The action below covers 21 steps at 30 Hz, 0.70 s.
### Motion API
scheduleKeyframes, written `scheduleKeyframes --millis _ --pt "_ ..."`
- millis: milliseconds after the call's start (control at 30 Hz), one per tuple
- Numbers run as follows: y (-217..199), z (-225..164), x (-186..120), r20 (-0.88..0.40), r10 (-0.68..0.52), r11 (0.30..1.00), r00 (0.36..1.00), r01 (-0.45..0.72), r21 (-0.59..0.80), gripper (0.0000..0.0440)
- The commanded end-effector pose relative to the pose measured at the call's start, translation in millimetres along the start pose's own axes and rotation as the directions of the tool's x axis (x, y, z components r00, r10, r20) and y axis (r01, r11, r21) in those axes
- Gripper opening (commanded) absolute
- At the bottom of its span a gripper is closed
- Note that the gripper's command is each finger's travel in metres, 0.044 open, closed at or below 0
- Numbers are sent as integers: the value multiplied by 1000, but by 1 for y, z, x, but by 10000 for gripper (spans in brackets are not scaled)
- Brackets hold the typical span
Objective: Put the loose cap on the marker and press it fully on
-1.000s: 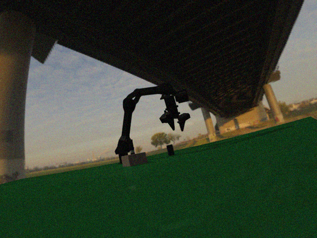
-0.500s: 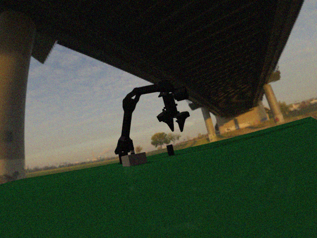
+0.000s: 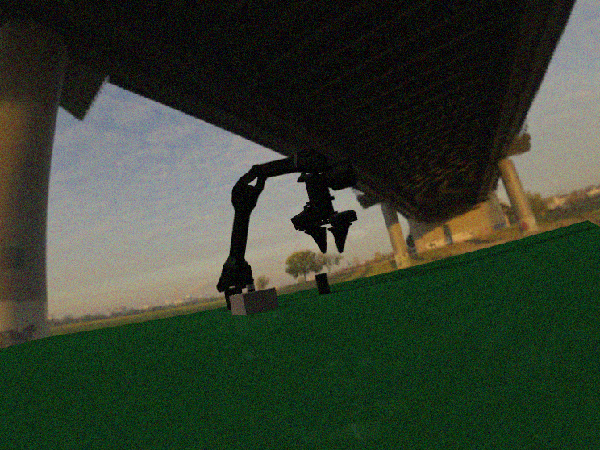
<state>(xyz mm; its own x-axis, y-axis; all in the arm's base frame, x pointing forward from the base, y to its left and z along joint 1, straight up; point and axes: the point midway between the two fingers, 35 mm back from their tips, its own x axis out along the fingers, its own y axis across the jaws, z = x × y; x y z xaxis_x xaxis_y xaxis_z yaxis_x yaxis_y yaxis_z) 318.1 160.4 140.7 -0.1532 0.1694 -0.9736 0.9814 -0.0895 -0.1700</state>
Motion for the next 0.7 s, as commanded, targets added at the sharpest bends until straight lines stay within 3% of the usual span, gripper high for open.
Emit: scheduleKeyframes --millis 0,667 --pt "7 8 5 27 4 1000 1000 -4 1 326" --pt "14 44 33 170 -22 999 985 27 -28 302"
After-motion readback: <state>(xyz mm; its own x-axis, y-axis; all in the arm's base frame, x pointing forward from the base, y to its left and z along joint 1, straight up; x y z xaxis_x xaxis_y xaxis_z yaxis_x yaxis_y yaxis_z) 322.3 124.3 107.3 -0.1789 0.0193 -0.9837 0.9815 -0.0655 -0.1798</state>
